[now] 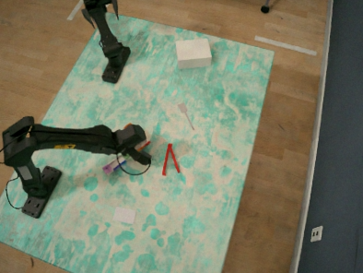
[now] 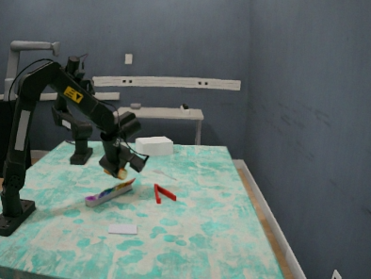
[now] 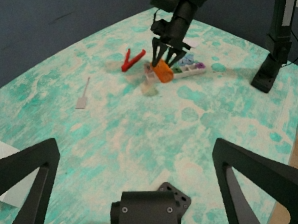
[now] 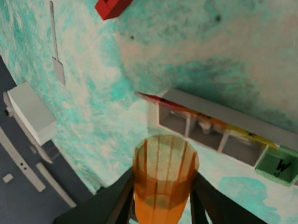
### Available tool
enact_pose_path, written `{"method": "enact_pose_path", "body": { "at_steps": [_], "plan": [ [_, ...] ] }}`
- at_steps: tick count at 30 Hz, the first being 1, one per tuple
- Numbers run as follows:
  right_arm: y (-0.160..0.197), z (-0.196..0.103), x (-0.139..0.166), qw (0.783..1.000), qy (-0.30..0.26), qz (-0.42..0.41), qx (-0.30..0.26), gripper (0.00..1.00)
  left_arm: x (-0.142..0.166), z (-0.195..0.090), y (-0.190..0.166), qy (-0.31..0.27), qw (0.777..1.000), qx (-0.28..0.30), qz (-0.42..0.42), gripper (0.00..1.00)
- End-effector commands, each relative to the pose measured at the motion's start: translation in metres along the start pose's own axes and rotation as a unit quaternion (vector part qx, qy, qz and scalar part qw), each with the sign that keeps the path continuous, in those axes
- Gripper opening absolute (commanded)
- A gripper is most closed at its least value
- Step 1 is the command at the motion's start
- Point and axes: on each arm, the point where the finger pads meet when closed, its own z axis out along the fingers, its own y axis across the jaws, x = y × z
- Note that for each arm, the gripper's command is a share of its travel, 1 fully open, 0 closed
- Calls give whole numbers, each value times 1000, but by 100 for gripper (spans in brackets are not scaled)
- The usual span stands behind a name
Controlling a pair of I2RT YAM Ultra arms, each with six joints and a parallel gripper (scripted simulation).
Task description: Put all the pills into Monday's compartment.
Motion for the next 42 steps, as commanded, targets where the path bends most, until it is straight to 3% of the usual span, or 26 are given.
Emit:
{"method": "enact_pose_path", "body": {
  "at_steps": [1, 15, 38, 42],
  "plan": [
    [3, -4, 4, 999, -47, -23, -4, 36, -6, 2, 0, 1, 1000, -1, 2, 100],
    [2, -3, 13, 990, -122, -69, 4, 36, -6, 2, 0, 1, 1000, -1, 2, 100],
    [2, -4, 11, 988, -138, -69, 5, 36, -6, 2, 0, 1, 1000, -1, 2, 100],
    [2, -8, 8, 980, -186, -75, 10, 36, -6, 2, 0, 1, 1000, -1, 2, 100]
  ]
}}
